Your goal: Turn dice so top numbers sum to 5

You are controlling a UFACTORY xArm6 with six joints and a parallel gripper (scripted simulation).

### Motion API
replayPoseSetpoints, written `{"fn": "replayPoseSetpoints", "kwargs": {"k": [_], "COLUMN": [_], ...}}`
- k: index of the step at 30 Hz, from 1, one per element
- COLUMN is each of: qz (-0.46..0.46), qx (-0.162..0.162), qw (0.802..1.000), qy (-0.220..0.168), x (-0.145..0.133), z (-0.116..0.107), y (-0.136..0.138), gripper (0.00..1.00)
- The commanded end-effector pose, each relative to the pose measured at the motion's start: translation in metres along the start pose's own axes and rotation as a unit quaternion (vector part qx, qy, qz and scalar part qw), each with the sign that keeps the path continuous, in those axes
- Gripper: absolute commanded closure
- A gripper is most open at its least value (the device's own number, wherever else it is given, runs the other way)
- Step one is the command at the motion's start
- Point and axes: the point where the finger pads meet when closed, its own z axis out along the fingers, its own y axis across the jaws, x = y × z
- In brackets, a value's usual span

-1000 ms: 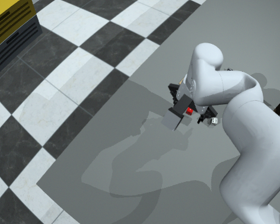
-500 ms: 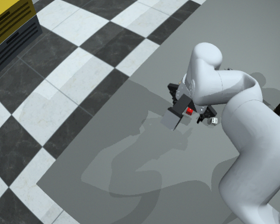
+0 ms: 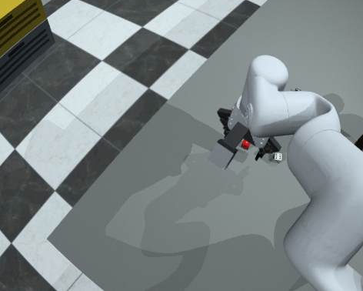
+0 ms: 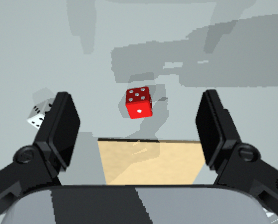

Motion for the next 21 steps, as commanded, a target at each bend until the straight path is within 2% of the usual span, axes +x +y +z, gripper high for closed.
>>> {"fn": "replayPoseSetpoints", "kwargs": {"k": [1,10,13,16,21], "qz": [0.0,0.0,0.0,0.0,0.0], "qx": [-0.001,-0.001,-0.001,-0.001,-0.001], "qw": [1.0,1.0,1.0,1.0,1.0], "qy": [0.0,0.0,0.0,0.0,0.0], "x": [0.0,0.0,0.0,0.0,0.0], "z": [-0.001,-0.002,-0.008,-0.023,-0.065], "y": [0.001,0.001,0.001,0.001,0.001], "gripper": [0.0,0.0,0.0,0.0,0.0]}}
